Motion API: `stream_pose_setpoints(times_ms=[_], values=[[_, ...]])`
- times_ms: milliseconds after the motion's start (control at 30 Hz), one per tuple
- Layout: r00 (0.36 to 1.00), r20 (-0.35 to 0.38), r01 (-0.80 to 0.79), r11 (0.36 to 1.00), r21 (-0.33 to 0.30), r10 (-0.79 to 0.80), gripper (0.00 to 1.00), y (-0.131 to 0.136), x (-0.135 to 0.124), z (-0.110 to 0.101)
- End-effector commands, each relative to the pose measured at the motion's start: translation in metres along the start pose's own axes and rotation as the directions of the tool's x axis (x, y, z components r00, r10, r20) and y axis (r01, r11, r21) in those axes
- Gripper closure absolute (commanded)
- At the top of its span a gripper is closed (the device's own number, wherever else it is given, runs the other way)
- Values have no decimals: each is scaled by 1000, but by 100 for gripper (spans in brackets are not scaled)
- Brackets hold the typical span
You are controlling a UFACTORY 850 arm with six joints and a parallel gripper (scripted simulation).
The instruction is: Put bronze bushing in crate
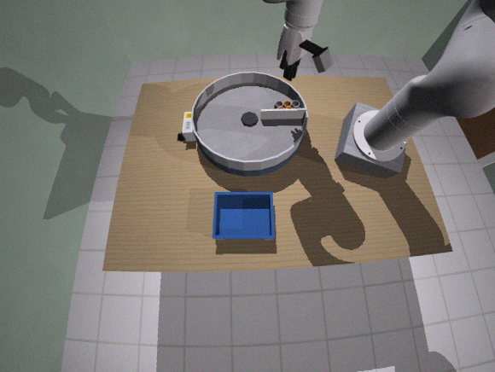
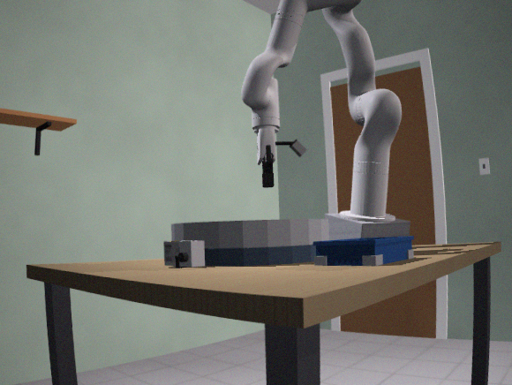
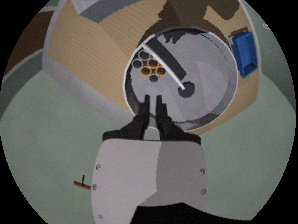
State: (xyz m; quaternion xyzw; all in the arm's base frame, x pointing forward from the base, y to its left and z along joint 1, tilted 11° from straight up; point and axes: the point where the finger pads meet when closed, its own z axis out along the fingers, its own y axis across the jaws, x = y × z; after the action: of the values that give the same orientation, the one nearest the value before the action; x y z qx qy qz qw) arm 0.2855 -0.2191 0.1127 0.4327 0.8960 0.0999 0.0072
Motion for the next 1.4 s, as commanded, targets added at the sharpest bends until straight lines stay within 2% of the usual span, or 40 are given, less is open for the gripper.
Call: stream_pose_setpoints(times_ms=[0, 433, 700, 900, 967, 1367], values=[[1000, 1, -6, 1000, -1, 6, 90, 0, 0, 0], [997, -12, -80, 997, -11, 80, 90, 1, 3, 2], [977, -36, -212, 977, -26, 211, 90, 3, 10, 6], [932, -67, -358, 933, -37, 355, 90, 6, 18, 10], [932, -67, -358, 933, -37, 355, 90, 6, 18, 10], [753, -142, -652, 757, -36, 642, 90, 13, 32, 18]])
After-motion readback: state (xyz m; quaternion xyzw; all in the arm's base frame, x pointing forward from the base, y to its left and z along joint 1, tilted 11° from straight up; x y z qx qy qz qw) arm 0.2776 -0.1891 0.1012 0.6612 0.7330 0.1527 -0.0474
